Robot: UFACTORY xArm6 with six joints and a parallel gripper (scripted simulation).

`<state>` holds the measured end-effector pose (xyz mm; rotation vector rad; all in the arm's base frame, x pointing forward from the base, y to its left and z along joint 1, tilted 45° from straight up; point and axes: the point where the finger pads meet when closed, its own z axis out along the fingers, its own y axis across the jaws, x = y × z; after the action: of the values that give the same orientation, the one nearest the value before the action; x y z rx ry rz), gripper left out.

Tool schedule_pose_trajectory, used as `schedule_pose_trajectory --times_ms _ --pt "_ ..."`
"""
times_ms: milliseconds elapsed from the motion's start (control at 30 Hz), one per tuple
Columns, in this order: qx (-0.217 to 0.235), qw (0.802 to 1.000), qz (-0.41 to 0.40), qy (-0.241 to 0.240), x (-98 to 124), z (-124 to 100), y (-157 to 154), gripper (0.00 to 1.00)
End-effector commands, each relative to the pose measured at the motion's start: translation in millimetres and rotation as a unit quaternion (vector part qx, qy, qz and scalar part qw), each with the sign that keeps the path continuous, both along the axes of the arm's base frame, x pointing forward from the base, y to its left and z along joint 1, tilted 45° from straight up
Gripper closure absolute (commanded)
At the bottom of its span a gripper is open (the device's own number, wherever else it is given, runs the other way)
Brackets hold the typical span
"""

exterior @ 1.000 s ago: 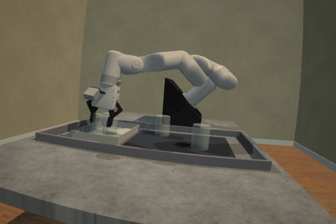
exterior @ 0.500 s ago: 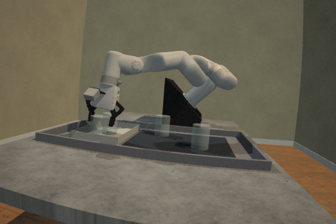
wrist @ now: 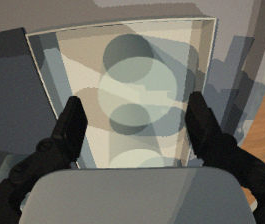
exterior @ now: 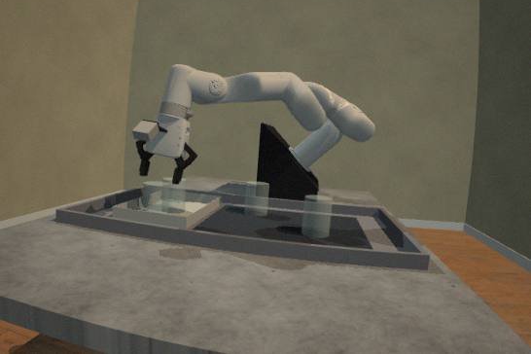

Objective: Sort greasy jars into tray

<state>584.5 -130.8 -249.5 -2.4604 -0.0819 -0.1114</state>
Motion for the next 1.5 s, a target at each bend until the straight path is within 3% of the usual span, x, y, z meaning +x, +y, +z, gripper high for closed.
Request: schedule_pose_trajectory --times_ms 0,433,933,1033,1100,1467 --pt "0.054 0.996 0.047 0.052 2.5 8.4 -8.8 0.00" --pt "0.054 0.996 0.047 0.052 6.6 43.9 -44.5 0.00" --pt "0.054 0.996 0.047 0.052 6.6 43.9 -44.5 0.00" --pt "0.054 0.996 0.047 0.052 2.9 61.6 -27.4 0.00" --pt "0.054 0.996 0.047 0.052 2.9 61.6 -27.4 0.00" --pt "0.054 0.996 0.047 0.052 -10.7 126.5 35.5 0.00"
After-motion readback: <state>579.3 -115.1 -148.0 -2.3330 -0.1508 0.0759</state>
